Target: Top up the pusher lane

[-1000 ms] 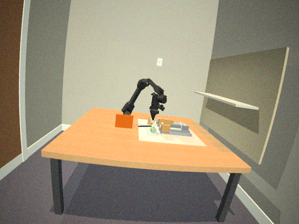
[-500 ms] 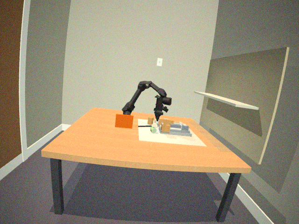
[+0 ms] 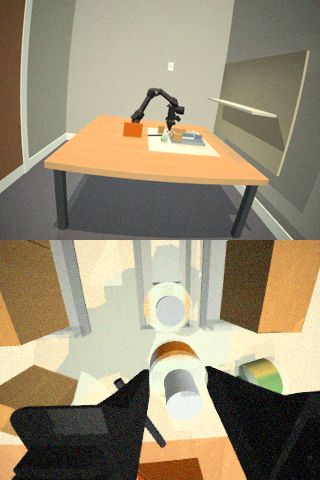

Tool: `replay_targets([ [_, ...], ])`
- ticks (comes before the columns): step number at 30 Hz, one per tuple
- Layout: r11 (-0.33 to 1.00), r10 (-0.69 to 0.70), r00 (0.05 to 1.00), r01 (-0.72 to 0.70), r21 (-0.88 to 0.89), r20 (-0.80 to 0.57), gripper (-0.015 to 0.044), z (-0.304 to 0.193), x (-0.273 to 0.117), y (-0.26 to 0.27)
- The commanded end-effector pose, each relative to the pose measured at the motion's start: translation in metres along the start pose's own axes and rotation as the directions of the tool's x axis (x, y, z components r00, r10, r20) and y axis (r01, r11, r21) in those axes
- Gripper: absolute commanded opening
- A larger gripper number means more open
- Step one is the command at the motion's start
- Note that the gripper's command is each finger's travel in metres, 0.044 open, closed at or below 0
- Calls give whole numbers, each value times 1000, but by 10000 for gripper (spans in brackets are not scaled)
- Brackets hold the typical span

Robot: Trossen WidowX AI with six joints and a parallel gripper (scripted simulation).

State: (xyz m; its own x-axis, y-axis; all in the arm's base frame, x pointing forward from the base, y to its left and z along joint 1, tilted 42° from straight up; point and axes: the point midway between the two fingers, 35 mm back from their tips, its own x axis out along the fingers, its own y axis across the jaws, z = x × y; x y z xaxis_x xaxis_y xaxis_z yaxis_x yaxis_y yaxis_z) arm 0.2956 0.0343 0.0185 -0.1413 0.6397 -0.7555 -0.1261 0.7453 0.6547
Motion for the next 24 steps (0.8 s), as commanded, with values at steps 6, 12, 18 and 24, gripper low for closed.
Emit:
replay_targets([
  [6, 1000, 8, 1000, -8, 6, -4, 0, -1, 20, 3],
  [12, 1000, 8, 1000, -8, 6, -4, 0, 0, 20, 3],
  [18, 1000, 8, 1000, -8, 6, -3, 0, 3, 20, 3],
  [24, 1000, 8, 1000, -8, 6, -3, 0, 5, 21, 3],
])
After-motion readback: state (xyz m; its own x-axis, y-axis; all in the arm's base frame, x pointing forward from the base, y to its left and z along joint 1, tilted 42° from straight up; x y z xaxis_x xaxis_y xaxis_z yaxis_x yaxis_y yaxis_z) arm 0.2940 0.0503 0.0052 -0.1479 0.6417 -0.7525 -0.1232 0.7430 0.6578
